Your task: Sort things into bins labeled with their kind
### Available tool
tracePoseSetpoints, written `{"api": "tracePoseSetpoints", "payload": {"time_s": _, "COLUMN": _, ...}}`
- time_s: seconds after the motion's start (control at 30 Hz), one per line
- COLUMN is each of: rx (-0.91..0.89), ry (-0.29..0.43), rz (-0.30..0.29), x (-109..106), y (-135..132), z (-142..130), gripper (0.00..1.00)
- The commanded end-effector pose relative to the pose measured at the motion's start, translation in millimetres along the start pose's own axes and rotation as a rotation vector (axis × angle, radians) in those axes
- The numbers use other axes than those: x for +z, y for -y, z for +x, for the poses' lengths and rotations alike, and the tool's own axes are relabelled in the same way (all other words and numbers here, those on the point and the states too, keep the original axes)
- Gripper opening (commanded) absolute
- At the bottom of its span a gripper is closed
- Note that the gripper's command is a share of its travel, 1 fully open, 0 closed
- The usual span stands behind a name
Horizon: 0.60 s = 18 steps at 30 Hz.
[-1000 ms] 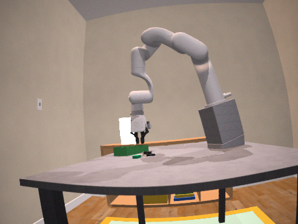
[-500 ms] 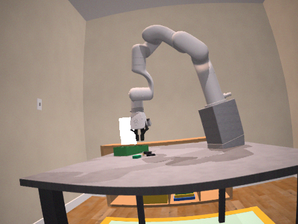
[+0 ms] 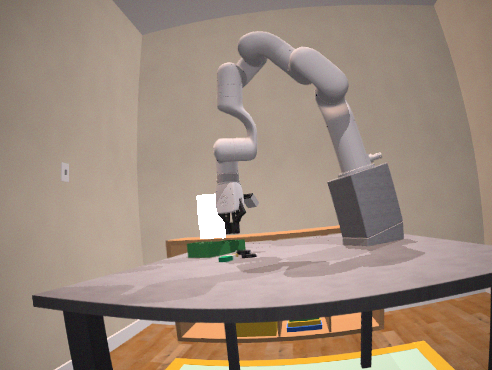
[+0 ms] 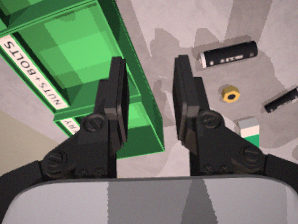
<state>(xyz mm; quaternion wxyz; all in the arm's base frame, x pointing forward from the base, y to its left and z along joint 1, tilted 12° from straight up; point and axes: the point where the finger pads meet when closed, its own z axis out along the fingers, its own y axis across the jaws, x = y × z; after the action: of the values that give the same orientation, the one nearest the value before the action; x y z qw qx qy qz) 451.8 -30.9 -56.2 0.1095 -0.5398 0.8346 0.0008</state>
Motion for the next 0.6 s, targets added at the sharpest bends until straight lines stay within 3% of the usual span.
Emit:
{"api": "tracePoseSetpoints", "payload": {"time_s": 0.0, "rx": 0.013, "ry": -0.007, "rz": 0.01, "x": -3, "y": -22, "z": -24, "gripper": 0.3}}
{"api": "tracePoseSetpoints", "payload": {"time_s": 0.37, "rx": 0.013, "ry": -0.007, "rz": 0.01, "x": -3, "y": -89, "z": -87, "gripper": 0.3}}
{"api": "tracePoseSetpoints", "payload": {"time_s": 0.57, "rx": 0.013, "ry": -0.007, "rz": 0.01, "x": -3, "y": -96, "z": -94, "gripper": 0.3}}
